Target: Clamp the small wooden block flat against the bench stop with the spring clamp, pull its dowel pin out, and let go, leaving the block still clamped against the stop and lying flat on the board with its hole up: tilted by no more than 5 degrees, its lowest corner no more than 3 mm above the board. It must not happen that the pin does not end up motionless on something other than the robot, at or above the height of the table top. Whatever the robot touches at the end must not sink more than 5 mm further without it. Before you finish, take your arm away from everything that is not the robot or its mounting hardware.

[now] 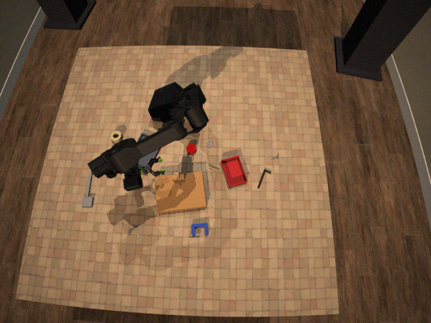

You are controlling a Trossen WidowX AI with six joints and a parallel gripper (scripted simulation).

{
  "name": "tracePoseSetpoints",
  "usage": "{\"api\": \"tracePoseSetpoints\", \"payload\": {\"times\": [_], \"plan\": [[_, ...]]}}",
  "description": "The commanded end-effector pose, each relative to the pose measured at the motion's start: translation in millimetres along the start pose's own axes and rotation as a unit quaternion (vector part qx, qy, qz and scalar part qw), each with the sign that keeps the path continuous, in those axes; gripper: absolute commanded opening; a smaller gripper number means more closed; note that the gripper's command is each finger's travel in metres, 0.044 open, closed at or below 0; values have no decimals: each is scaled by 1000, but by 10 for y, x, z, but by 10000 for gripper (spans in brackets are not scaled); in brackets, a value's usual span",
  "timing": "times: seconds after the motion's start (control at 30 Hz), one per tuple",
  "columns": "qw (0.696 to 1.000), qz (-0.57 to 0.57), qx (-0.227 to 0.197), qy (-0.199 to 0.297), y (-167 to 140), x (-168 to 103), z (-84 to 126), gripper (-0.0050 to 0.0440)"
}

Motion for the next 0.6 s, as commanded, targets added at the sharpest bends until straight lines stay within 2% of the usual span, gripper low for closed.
{"api": "tracePoseSetpoints", "payload": {"times": [0.0,0.57], "plan": [[1000,-13,2,0,44,-9,7,0],[1000,-31,2,0,89,-18,-90,0]]}}
Point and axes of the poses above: the point midway between the two fingers, 35 mm back from their tips, its own z axis back along the fingers, its own y axis across the jaws, x = y × z, the point moved 1 cm from there along z, back along the fingers, and after that the axes turned 11 degrees about -z, right-handed, at the moved point
